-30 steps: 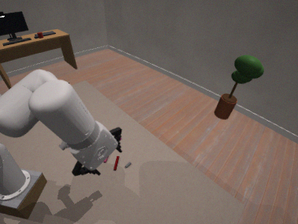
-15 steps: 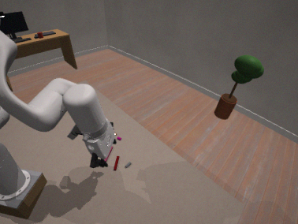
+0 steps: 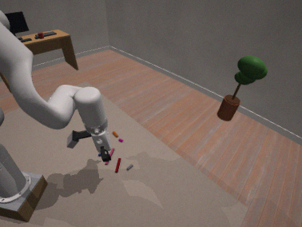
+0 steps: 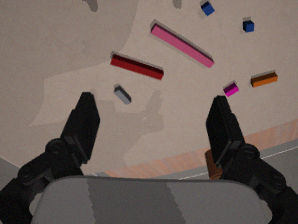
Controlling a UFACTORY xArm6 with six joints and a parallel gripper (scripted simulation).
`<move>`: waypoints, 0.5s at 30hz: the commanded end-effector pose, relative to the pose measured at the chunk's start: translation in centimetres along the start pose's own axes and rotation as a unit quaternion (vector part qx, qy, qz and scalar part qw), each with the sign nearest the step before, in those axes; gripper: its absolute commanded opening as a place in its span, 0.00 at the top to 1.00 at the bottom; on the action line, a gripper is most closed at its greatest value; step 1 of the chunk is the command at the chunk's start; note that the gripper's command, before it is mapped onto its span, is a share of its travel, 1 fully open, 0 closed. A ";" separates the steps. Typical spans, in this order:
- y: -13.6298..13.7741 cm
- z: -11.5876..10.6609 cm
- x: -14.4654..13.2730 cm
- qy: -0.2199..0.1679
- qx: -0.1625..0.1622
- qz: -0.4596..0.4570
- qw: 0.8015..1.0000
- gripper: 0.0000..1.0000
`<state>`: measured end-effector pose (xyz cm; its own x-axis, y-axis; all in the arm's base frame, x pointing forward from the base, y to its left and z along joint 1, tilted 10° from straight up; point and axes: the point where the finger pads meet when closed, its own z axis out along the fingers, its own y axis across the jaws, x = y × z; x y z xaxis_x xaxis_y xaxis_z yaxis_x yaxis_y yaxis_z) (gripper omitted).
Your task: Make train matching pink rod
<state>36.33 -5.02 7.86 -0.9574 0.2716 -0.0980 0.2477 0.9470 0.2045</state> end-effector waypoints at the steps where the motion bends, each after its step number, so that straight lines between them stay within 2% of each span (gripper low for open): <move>1: 2.0 1.6 0.6 0.004 0.006 -0.083 0.996 0.00; 8: 4.6 3.8 2.1 0.017 0.015 -0.206 0.978 0.00; 15: 5.2 4.2 2.5 0.020 0.017 -0.233 0.972 0.00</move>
<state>35.72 0.91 4.72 -0.9781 -0.1646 -0.1273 -0.1799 0.9763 0.1205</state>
